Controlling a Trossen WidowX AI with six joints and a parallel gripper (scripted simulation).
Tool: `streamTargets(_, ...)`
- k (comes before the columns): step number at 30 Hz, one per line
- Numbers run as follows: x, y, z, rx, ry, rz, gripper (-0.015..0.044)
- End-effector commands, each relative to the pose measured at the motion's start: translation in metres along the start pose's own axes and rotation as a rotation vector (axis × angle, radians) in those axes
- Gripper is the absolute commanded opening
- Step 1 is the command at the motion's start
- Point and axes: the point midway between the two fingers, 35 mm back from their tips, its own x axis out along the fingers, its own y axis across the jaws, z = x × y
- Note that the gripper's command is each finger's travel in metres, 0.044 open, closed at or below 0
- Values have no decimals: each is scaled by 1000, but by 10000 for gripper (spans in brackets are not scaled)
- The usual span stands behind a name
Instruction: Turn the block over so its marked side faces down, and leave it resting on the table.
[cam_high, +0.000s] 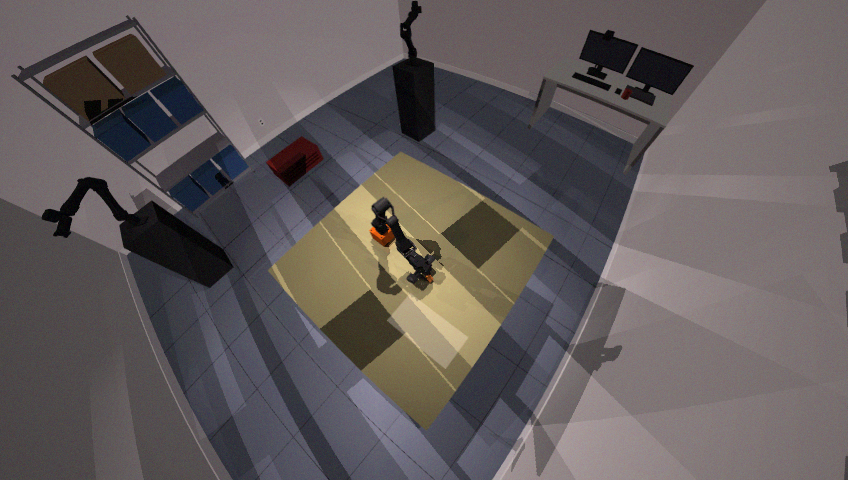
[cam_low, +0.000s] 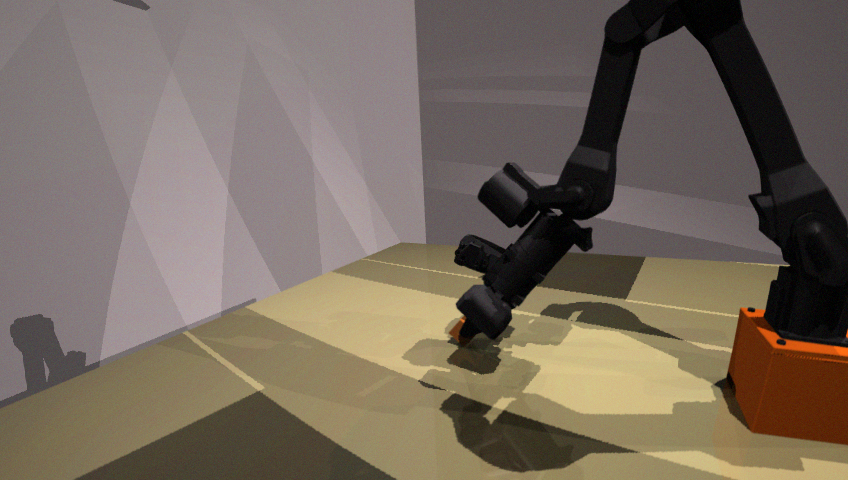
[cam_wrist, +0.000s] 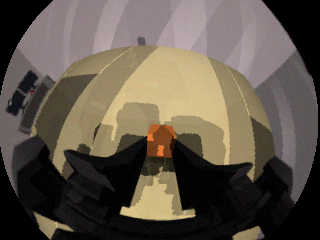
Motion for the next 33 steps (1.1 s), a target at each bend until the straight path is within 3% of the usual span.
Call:
streamTargets(1, 5, 0, -3, 5, -59, 3, 0)
streamTargets(22, -1, 2, -16, -3, -357, 3, 0)
streamTargets(33, -4, 2, -15, -4, -393, 3, 0)
